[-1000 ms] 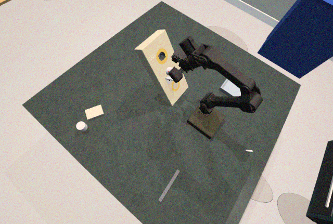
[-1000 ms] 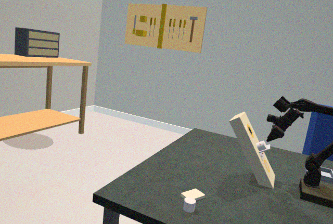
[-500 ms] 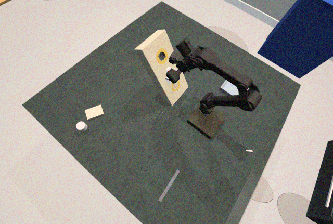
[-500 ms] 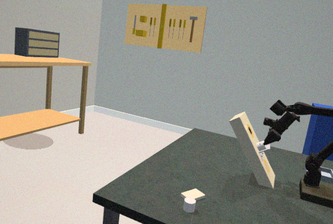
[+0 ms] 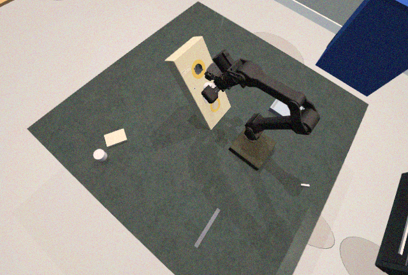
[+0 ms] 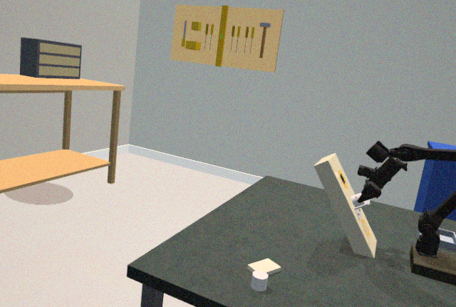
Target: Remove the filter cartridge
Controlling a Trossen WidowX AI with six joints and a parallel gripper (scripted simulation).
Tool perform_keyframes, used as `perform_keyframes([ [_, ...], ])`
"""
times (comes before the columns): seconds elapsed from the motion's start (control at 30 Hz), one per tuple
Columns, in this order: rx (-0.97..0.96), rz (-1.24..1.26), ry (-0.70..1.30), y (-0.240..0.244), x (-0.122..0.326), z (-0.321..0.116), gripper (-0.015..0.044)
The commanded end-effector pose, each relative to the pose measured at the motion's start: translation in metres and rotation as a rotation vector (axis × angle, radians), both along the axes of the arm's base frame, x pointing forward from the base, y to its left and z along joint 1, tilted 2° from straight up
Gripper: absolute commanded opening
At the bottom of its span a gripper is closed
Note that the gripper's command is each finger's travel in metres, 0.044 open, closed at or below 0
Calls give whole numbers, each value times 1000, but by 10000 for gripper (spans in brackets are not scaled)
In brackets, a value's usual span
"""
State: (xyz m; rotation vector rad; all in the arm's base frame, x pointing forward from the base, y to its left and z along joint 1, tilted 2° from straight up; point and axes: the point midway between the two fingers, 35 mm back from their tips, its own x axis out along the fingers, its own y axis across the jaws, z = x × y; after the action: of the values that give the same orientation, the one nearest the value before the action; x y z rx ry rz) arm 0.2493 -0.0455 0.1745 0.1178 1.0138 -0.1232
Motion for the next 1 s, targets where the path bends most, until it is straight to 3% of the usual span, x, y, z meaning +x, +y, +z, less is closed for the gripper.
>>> perform_keyframes([
  [0.0, 0, 0, 0, 0, 0, 0, 265],
  [0.4, 0, 0, 0, 0, 0, 0, 185],
  [0.63, -1, -1, -1, -1, 5, 8, 1],
  [0.97, -3, -2, -1, -4, 10, 32, 0],
])
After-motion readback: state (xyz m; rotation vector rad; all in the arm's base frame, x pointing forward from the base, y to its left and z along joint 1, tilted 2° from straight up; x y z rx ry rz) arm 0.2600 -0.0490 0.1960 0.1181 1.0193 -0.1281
